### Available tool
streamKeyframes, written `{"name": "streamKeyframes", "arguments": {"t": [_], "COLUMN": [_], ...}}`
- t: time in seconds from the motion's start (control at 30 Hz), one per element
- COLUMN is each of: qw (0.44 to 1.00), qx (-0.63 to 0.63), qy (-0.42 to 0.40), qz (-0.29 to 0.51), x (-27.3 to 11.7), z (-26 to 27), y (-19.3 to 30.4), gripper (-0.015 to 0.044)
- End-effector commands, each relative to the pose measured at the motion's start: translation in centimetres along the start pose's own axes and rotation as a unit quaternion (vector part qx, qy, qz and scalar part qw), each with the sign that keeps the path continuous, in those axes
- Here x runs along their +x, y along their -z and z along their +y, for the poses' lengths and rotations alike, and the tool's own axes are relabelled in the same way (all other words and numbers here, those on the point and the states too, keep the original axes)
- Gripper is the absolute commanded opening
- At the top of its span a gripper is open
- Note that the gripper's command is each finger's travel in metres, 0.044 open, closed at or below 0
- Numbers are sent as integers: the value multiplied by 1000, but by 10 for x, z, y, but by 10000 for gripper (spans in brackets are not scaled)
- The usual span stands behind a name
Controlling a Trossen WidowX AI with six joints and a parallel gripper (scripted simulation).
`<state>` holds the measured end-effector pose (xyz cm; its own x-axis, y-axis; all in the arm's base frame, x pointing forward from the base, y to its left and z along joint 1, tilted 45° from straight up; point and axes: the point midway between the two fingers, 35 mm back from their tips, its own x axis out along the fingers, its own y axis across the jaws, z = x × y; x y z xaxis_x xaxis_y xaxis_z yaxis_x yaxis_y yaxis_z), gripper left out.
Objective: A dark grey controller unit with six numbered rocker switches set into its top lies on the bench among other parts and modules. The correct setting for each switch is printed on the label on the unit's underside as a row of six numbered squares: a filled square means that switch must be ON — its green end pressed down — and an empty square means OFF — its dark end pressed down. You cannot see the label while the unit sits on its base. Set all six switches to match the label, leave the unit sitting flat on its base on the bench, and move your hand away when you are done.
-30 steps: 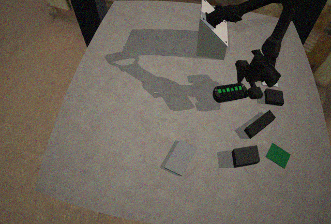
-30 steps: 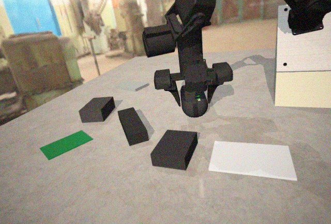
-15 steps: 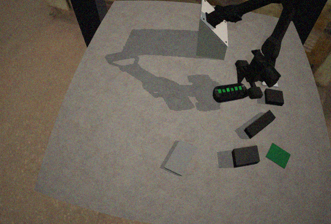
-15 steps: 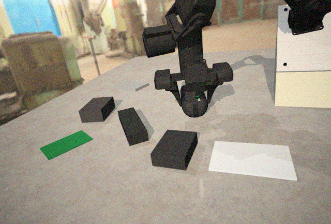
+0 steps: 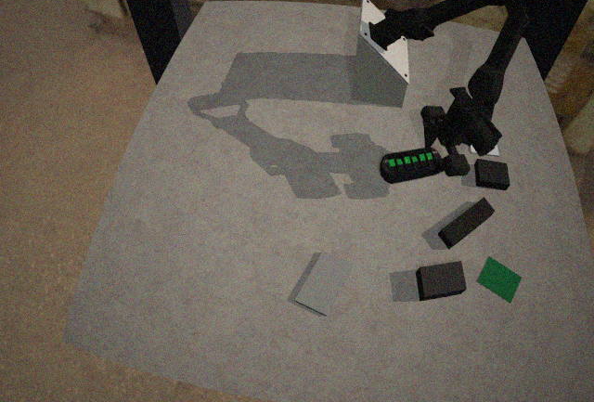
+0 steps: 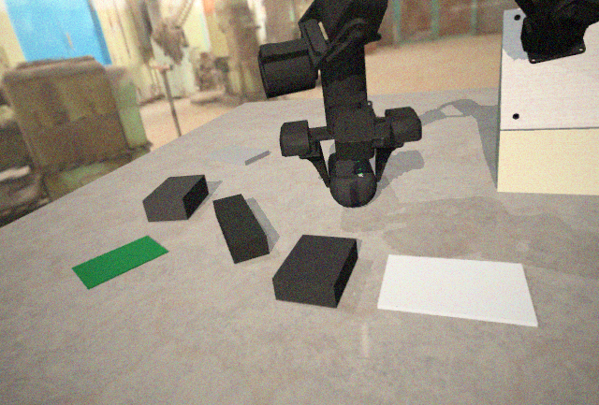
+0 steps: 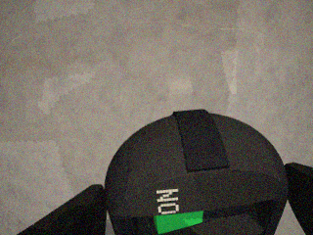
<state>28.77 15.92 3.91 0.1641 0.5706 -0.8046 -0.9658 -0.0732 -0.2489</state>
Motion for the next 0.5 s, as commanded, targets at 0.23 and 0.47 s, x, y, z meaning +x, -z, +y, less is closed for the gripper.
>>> {"name": "streamKeyframes", "arguments": {"t": [0.23, 0.47], "qw": [1000, 1000], "qx": [-1, -1], "qy": [4, 4], "qz": [-8, -15], "x": [-10, -15], "z": [-2, -2], "y": [6, 10], "gripper": [335, 335]}}
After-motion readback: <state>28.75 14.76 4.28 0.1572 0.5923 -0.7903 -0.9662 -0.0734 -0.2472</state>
